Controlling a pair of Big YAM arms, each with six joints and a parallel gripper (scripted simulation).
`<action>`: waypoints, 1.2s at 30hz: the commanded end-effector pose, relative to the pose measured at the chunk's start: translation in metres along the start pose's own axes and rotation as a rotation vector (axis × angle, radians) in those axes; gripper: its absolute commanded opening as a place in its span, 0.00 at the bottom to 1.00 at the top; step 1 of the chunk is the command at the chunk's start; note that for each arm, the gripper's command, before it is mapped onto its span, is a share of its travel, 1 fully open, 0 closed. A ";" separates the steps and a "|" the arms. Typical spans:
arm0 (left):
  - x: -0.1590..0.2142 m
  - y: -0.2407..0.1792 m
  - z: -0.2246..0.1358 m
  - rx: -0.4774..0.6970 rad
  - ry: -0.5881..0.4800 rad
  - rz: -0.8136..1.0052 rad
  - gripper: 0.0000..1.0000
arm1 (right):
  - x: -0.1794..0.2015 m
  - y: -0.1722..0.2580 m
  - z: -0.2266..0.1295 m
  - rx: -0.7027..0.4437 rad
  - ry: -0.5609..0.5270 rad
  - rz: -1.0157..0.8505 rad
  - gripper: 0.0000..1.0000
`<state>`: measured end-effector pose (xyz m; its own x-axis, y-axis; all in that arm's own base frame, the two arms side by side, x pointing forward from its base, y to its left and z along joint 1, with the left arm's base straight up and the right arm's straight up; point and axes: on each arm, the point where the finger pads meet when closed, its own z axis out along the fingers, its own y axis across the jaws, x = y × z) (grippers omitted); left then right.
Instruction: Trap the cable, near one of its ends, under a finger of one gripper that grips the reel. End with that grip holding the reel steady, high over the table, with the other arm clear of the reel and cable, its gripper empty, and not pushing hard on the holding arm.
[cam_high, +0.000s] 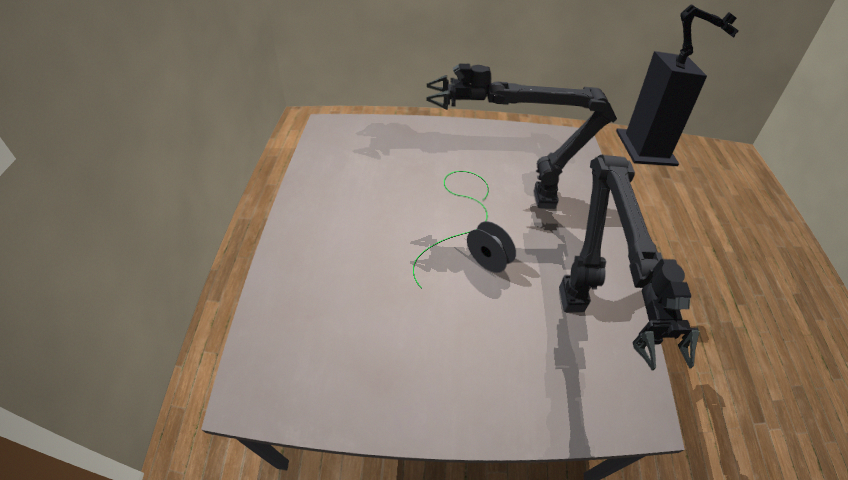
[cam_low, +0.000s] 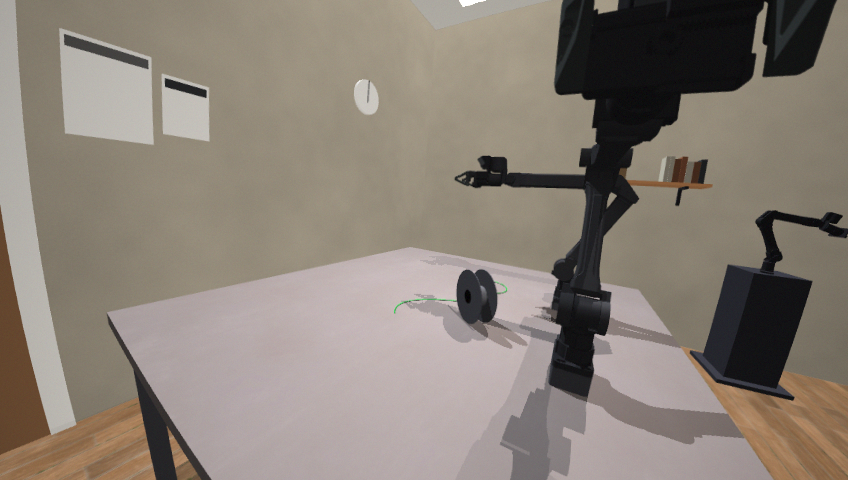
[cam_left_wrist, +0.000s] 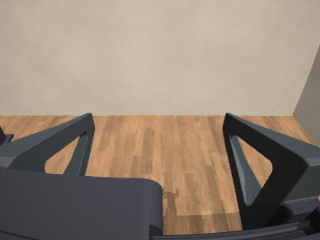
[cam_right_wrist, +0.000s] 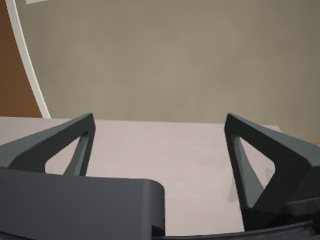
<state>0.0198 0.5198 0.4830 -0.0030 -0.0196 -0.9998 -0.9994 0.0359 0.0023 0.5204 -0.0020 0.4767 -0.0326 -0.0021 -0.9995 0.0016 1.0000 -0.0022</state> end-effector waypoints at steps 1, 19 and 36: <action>-0.010 0.003 -0.001 -0.003 -0.031 -0.009 1.00 | -0.022 0.007 0.000 -0.010 -0.052 0.008 1.00; -0.010 0.003 -0.001 -0.003 -0.031 -0.009 1.00 | -0.022 -0.012 0.000 0.027 -0.052 0.008 0.30; -0.010 0.003 -0.001 -0.003 -0.031 -0.009 1.00 | -0.020 -0.199 -0.040 0.391 -0.052 0.009 0.30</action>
<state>0.0198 0.5198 0.4830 -0.0030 -0.0196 -0.9998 -0.9994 0.0359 0.0023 0.4857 -0.1867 0.4767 -0.0301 0.0123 -0.9995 0.3604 0.9328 0.0007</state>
